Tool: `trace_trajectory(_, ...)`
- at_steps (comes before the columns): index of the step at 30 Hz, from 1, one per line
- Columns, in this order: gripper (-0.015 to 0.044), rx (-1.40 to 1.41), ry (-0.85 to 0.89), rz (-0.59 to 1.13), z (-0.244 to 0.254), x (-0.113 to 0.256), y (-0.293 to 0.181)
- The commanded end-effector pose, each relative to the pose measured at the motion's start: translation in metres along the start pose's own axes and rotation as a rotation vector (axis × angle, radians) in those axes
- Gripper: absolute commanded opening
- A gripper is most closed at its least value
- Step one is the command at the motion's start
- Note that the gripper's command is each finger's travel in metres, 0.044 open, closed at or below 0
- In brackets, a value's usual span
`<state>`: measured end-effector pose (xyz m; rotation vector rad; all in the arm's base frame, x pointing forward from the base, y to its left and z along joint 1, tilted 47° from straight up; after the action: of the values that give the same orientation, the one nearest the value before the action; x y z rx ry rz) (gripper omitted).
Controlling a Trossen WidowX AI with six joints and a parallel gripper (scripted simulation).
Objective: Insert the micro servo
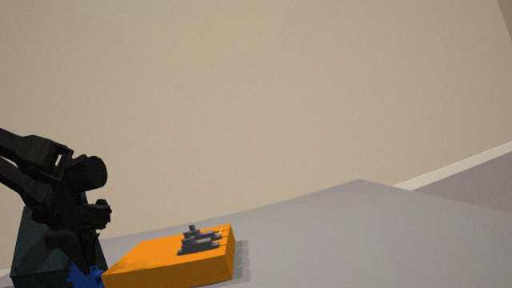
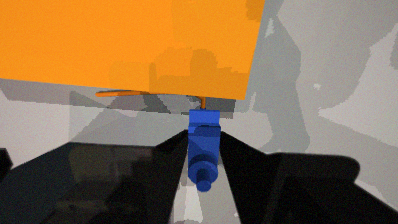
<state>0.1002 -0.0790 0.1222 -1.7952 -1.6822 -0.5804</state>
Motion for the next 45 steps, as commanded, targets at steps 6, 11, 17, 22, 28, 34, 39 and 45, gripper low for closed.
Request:
trace_trajectory(6, 0.0000, 0.003, 0.010, -0.003, 0.001, 0.005, 0.001)
trace_trajectory(11, 0.0000, 0.003, 0.027, -0.008, 0.004, 0.017, 0.003)
trace_trajectory(17, 0.0000, 0.004, 0.039, -0.009, 0.006, 0.031, 0.005)
trace_trajectory(22, 0.0000, 0.006, 0.043, -0.008, 0.009, 0.041, 0.005)
trace_trajectory(28, 0.0000, 0.007, 0.039, -0.005, 0.012, 0.054, 0.005)
trace_trajectory(34, 0.0000, 0.007, 0.027, -0.001, 0.016, 0.065, 0.004)
trace_trajectory(39, 0.0000, 0.006, 0.012, 0.001, 0.020, 0.074, 0.003)
trace_trajectory(45, 0.0000, 0.005, 0.005, 0.001, 0.022, 0.077, 0.000)
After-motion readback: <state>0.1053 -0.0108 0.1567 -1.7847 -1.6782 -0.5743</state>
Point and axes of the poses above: the point midway between the two fingers, 35 mm back from their tips, its own x axis back along the fingers, its own z axis across the jaws, y = z × x, the point moved 10 cm from there along x, back along the fingers, and after that the axes turned 9 degrees about x, right-handed, at the moved point
